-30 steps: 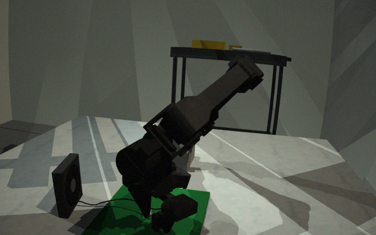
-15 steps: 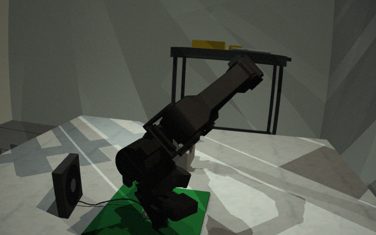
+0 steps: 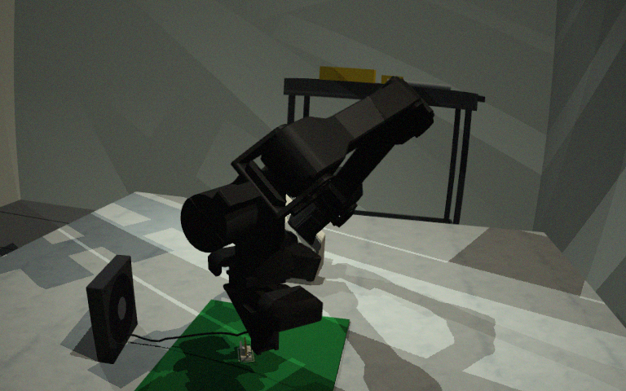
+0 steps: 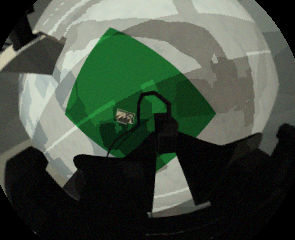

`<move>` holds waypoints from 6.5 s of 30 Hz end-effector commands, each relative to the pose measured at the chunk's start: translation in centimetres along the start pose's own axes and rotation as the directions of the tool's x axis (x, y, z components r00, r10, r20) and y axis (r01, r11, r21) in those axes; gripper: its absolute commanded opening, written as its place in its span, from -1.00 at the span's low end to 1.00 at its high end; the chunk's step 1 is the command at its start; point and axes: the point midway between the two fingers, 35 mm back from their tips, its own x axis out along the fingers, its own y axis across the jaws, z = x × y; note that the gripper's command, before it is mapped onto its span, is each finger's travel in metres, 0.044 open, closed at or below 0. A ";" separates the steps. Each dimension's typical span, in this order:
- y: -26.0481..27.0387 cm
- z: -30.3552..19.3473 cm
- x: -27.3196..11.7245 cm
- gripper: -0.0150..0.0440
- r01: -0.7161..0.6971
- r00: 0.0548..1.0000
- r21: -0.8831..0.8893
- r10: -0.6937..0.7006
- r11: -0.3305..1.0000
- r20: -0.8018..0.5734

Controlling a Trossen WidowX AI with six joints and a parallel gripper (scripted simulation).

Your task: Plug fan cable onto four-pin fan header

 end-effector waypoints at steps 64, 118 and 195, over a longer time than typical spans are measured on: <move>6.9 1.3 0.0 -0.49 0.004 1.000 0.923 0.006 -0.384 -0.002; 7.0 1.4 2.3 -0.49 0.004 1.000 0.922 0.006 -0.386 -0.002; 8.5 2.5 -1.5 0.39 0.006 1.000 0.922 0.008 -0.386 -0.003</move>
